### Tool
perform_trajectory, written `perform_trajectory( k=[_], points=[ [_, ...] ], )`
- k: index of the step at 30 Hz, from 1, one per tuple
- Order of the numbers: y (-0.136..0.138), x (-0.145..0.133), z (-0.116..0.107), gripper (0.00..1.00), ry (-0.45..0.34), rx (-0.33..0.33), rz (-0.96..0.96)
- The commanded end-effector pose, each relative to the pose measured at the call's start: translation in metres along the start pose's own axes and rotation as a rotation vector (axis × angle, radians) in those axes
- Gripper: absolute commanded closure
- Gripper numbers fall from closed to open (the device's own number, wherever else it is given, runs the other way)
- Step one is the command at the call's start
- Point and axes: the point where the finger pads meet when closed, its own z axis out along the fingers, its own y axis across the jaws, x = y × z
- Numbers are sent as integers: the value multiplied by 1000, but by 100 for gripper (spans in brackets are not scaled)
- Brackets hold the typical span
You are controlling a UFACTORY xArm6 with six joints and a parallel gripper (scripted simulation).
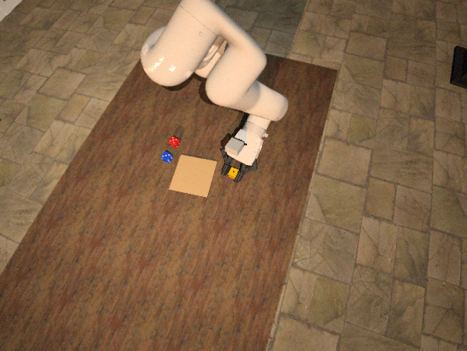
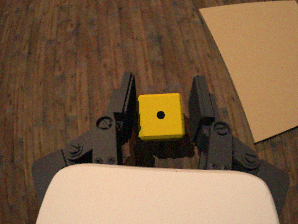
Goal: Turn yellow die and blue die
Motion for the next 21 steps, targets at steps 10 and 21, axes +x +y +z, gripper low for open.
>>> perform_trajectory(
  k=[10,21],
  points=[
    [0,0,-18,53,0,0,1],
    [0,0,-49,53,1,0,1]
  ],
)
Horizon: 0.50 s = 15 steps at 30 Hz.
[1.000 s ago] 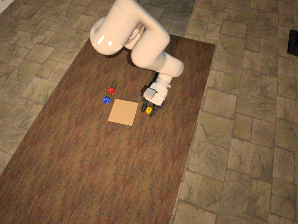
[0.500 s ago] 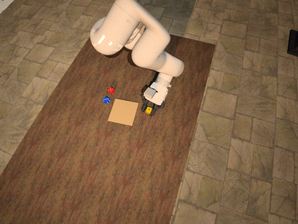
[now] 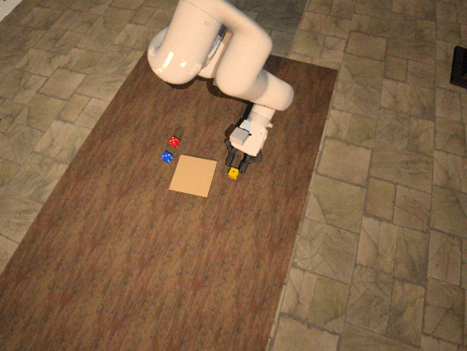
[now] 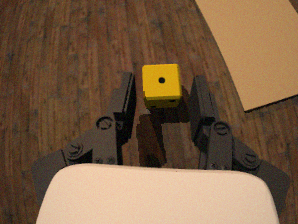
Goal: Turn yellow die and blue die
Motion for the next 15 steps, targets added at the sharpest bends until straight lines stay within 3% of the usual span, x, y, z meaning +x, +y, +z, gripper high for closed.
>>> perform_trajectory(
  k=[1,9,15],
  points=[
    [-1,1,-15,53,4,-5,2],
    [-1,3,-16,53,4,-5,2],
    [-1,19,-25,53,4,-5,2]
  ],
)
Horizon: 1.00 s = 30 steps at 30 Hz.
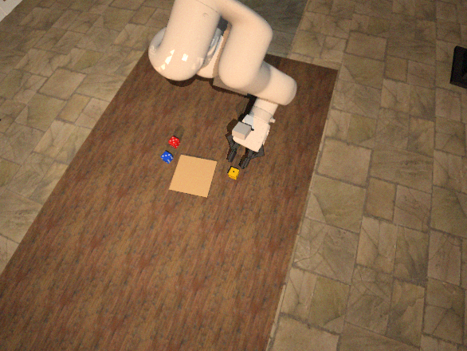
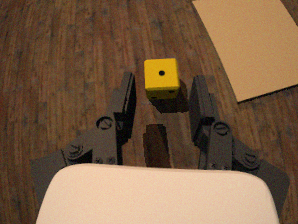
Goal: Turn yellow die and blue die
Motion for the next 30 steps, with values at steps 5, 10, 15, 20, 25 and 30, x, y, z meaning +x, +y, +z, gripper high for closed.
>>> perform_trajectory(
  k=[5,10,15,20,25,30],
  points=[
    [0,26,-14,53,0,0,2],
    [0,43,-23,53,0,0,2],
    [0,48,-26,53,0,0,2],
    [0,48,-26,53,-7,-1,2],
    [0,49,-25,53,-35,-4,1],
    [-1,52,-23,53,-133,1,2]
  ],
)
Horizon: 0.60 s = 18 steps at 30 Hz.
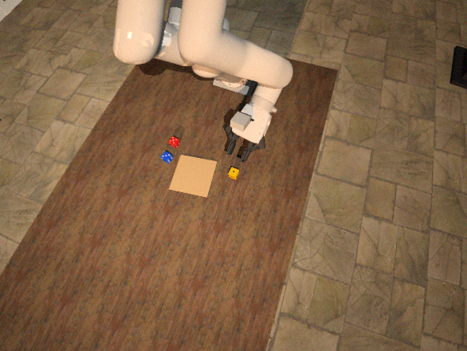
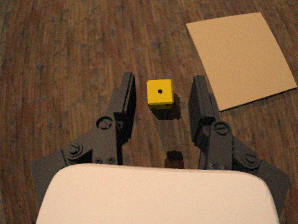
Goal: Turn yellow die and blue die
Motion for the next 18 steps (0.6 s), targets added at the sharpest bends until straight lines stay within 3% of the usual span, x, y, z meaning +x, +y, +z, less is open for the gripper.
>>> perform_trajectory(
  k=[1,4,10,12,18],
  points=[
    [-1,5,2,53,-125,1,1],
    [-1,10,5,53,-210,0,0],
    [-1,12,7,53,-258,1,-1],
    [-1,15,8,53,-329,-1,-1],
    [-1,20,11,53,-426,-2,-3]
  ],
)
